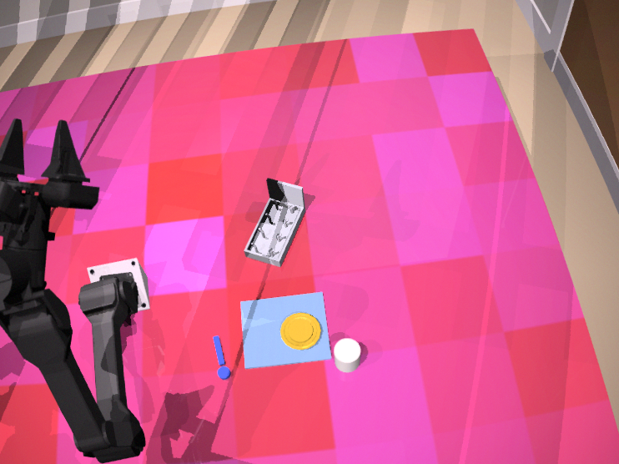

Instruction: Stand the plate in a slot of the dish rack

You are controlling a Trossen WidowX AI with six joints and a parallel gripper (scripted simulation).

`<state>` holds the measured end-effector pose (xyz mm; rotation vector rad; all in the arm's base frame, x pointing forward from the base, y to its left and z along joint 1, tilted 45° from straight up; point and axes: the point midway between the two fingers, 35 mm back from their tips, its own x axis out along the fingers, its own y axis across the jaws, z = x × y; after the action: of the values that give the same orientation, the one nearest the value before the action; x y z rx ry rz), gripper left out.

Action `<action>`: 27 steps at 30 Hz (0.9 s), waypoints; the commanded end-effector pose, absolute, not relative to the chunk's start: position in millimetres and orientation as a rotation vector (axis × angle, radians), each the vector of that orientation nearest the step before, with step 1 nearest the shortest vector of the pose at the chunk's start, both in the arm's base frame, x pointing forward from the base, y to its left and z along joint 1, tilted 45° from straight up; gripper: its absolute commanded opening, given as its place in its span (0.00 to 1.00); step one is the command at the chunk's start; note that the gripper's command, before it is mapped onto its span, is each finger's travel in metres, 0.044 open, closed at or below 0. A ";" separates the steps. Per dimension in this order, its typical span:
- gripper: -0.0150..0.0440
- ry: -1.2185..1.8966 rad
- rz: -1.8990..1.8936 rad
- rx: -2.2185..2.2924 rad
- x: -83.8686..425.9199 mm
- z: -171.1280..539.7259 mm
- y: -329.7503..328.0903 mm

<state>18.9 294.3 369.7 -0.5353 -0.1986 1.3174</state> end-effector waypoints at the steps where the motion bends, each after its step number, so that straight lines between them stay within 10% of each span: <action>1: 0.93 -0.137 1.251 -0.570 39.3 361.4 298.9; 27: 0.93 0.436 0.660 -0.738 204.9 274.4 265.2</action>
<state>189.2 274.7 280.7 -0.7369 0.3803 0.7299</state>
